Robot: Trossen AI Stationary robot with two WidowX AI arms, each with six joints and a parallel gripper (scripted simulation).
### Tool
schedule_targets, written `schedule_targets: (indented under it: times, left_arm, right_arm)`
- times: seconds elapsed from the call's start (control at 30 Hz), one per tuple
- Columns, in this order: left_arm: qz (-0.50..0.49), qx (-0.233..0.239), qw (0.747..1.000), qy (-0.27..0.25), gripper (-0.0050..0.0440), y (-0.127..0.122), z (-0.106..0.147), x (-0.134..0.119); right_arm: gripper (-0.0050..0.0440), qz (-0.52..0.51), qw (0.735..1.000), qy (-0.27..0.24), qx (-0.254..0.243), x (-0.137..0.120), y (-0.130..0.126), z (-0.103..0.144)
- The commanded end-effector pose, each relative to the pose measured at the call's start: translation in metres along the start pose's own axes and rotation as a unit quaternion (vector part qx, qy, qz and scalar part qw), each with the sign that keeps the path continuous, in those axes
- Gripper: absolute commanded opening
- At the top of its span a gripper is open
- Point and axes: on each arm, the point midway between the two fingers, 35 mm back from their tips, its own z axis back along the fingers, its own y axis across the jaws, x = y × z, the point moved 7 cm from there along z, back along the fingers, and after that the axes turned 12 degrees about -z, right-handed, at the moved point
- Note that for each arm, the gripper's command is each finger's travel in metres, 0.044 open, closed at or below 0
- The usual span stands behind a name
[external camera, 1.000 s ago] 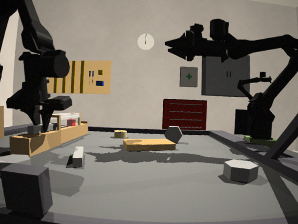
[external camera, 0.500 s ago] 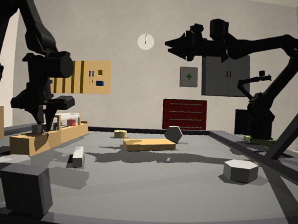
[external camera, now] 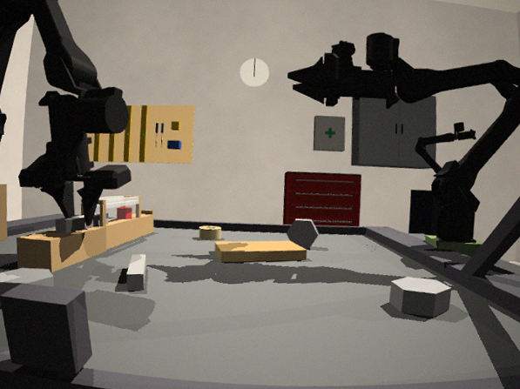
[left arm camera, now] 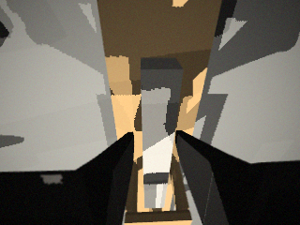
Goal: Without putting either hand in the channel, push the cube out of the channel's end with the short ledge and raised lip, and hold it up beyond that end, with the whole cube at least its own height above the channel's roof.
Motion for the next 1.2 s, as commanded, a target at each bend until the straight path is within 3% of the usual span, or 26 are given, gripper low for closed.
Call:
schedule_targets:
  times: [0.0,0.87,0.9,1.1,1.17]
  left_arm:
    - [0.001,0.011,1.0,0.002,0.0157,0.003,0.005,-0.002]
    - [0.002,0.013,1.0,0.002,0.0157,0.004,0.015,-0.002]
    - [0.003,0.014,1.0,0.002,0.0157,0.004,0.03,-0.002]
    - [0.005,0.018,1.0,0.001,0.0157,0.005,0.057,-0.002]
    - [0.004,0.015,1.0,0.001,0.0157,0.005,0.049,-0.002]
  right_arm:
    - [0.04,0.0,1.0,-0.009,0.002,0.006,0.001,0.001]
    - [0.04,0.0,1.0,-0.009,0.002,0.006,0.001,0.001]
    - [0.04,0.0,1.0,-0.009,0.002,0.006,0.001,0.001]
    - [0.04,0.0,1.0,-0.009,0.002,0.006,0.001,0.001]
    - [0.04,0.0,1.0,-0.009,0.002,0.006,0.001,0.001]
